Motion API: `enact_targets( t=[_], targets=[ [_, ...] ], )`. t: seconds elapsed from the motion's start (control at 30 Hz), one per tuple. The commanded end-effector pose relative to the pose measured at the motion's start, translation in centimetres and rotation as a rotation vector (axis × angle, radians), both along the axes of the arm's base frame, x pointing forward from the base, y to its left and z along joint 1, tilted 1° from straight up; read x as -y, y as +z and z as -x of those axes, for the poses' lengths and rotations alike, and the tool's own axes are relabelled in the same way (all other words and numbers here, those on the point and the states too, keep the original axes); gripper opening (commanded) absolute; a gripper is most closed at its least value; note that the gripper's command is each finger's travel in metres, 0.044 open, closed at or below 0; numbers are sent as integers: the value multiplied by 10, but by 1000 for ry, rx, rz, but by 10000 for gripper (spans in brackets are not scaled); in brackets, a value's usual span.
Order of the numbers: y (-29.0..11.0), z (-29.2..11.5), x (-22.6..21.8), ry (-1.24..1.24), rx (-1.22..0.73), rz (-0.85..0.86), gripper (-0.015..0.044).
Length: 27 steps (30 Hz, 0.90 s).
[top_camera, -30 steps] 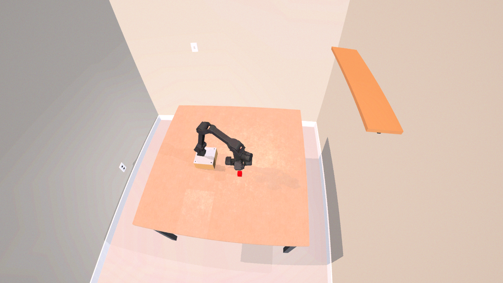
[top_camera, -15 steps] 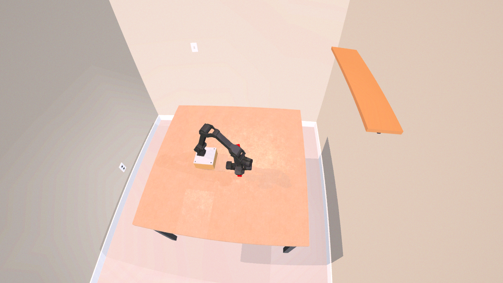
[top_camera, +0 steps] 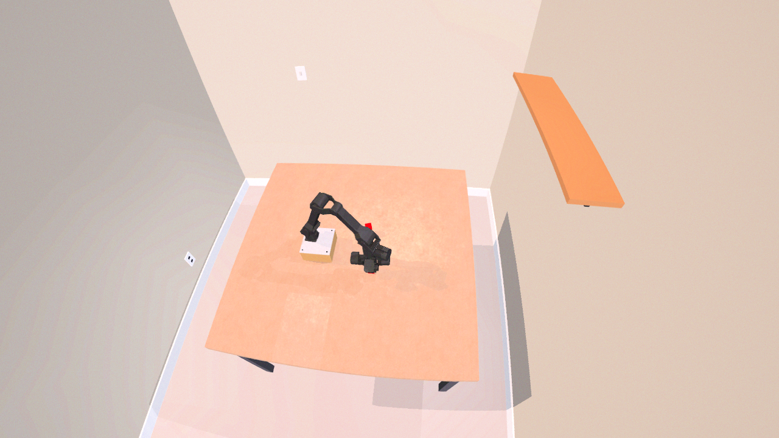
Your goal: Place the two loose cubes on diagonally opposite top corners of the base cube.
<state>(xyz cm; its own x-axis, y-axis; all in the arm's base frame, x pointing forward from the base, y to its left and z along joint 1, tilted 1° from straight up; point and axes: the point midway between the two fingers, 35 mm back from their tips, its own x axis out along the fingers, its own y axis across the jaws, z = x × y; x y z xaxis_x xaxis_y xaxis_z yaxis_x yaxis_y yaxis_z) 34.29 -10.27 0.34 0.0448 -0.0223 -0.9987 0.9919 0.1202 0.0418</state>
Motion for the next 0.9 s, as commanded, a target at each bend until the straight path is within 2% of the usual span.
enact_targets(
  t=[0.0, 0.33, 0.53, 0.87],
  targets=[
    [-11, 3, 0, 4, -14, 0, 265],
    [-23, 3, 0, 4, -15, 0, 265],
    [-23, 3, 0, 4, -15, 0, 107],
    [-7, 1, 0, 4, -14, 0, 105]
  ],
)
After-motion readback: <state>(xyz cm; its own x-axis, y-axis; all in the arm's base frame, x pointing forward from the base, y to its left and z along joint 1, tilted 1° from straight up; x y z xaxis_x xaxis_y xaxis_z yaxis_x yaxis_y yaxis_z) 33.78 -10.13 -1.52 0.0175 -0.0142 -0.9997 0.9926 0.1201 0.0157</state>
